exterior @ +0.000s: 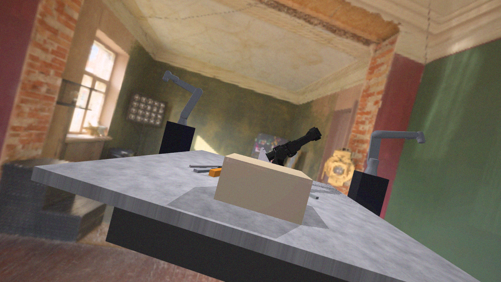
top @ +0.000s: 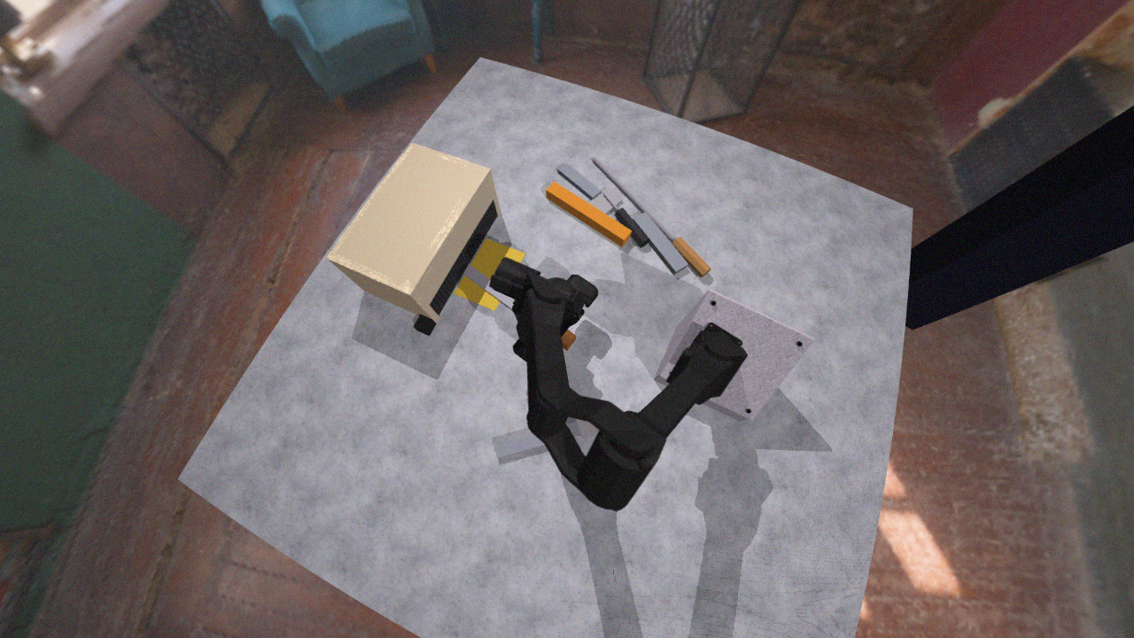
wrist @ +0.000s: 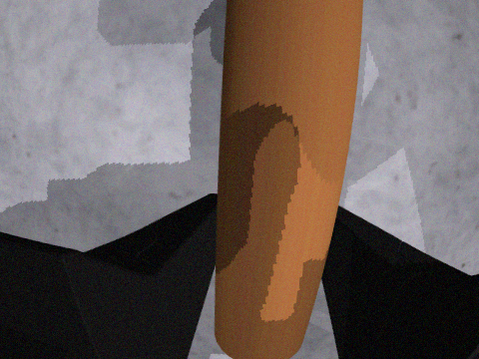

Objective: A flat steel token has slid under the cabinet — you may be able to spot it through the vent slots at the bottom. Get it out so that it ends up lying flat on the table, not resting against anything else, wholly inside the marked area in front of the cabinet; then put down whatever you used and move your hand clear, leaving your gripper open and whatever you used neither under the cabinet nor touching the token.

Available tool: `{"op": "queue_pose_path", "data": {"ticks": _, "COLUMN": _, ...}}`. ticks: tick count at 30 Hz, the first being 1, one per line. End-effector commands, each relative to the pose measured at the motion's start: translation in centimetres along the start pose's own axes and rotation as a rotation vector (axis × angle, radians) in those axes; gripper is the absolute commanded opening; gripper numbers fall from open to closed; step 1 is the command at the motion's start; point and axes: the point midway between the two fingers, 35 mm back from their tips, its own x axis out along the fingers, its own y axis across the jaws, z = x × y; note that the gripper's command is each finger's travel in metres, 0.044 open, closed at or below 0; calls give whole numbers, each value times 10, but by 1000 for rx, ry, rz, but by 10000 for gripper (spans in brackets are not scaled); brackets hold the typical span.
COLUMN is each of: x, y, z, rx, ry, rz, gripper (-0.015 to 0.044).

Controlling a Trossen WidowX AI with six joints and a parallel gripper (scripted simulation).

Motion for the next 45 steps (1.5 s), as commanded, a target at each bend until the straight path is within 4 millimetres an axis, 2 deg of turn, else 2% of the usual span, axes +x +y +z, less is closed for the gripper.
{"op": "queue_pose_path", "data": {"ticks": 1, "x": 1, "y": 0, "z": -9, "rx": 7, "ry": 6, "rz": -1, "gripper": 0}}
{"op": "queue_pose_path", "data": {"ticks": 34, "x": 1, "y": 3, "z": -48, "rx": 9, "ry": 8, "rz": -1, "gripper": 0}}
{"op": "queue_pose_path", "data": {"ticks": 45, "x": -1, "y": 3, "z": -42, "rx": -36, "ry": 2, "rz": 0, "gripper": 0}}
